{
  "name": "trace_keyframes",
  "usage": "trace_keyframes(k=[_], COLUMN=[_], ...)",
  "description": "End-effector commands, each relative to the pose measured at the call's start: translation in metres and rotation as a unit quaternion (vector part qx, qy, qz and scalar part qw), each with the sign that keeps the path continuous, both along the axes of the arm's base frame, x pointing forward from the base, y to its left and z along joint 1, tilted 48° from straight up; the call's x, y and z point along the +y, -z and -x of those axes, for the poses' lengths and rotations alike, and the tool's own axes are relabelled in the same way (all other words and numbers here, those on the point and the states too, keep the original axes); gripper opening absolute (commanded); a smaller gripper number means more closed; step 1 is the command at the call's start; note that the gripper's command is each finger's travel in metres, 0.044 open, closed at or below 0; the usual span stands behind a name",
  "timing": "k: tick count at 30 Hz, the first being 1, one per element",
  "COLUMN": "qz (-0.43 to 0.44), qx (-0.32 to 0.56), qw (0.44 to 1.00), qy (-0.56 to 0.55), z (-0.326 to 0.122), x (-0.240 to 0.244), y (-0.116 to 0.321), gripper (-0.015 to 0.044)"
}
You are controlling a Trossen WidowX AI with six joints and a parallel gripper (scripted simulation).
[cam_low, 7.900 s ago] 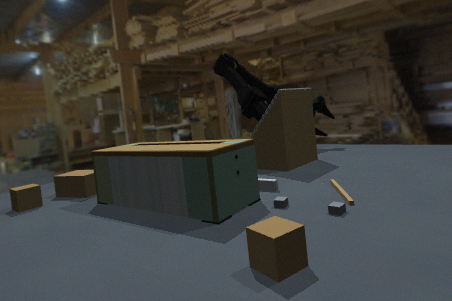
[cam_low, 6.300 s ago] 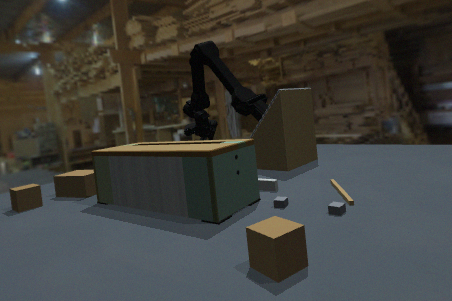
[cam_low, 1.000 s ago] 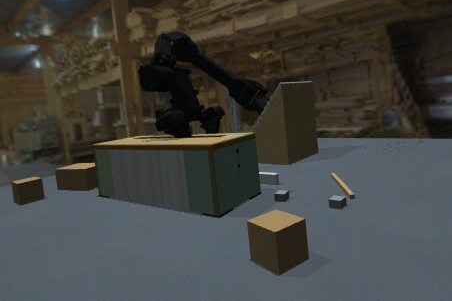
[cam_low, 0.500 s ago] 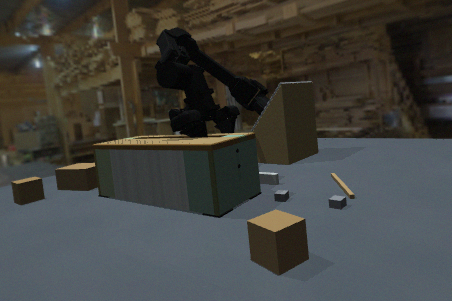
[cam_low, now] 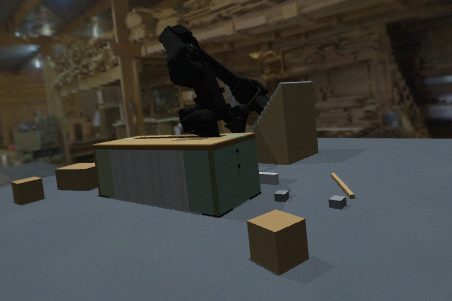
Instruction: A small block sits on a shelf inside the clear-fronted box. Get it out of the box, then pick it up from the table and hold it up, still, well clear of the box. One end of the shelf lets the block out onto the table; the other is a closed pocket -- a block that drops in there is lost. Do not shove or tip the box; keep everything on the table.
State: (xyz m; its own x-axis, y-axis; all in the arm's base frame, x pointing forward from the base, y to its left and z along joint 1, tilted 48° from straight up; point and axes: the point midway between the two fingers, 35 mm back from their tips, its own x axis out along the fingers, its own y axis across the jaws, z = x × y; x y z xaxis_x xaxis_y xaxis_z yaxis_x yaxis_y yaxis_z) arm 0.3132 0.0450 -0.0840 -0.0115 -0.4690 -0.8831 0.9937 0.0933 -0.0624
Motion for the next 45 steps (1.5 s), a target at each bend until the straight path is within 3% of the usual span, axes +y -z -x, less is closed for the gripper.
trace_keyframes(k=[1, 6, 14, 17, 19, 25, 31, 37, 45], qz=[-0.004, -0.001, 0.002, -0.019, -0.022, -0.008, 0.024, 0.062, 0.097], qx=[-0.002, 0.001, 0.003, 0.032, 0.06, 0.129, 0.247, 0.36, 0.441], qw=[1.0, 1.0, 1.0, 0.999, 0.996, 0.964, 0.837, 0.63, 0.417], qy=[0.0, -0.001, -0.006, -0.016, -0.069, -0.234, -0.488, -0.685, -0.789], z=[-0.002, 0.002, 0.003, 0.02, 0.026, 0.028, 0.031, 0.033, 0.036], x=[0.013, 0.046, 0.044, 0.056, 0.059, 0.059, 0.06, 0.06, 0.061], y=[-0.009, -0.042, -0.04, -0.036, -0.034, -0.033, -0.032, -0.032, -0.033], gripper=[0.04, 0.04, 0.04, 0.0321, 0.0285, 0.0285, 0.0285, 0.0285, 0.0285])
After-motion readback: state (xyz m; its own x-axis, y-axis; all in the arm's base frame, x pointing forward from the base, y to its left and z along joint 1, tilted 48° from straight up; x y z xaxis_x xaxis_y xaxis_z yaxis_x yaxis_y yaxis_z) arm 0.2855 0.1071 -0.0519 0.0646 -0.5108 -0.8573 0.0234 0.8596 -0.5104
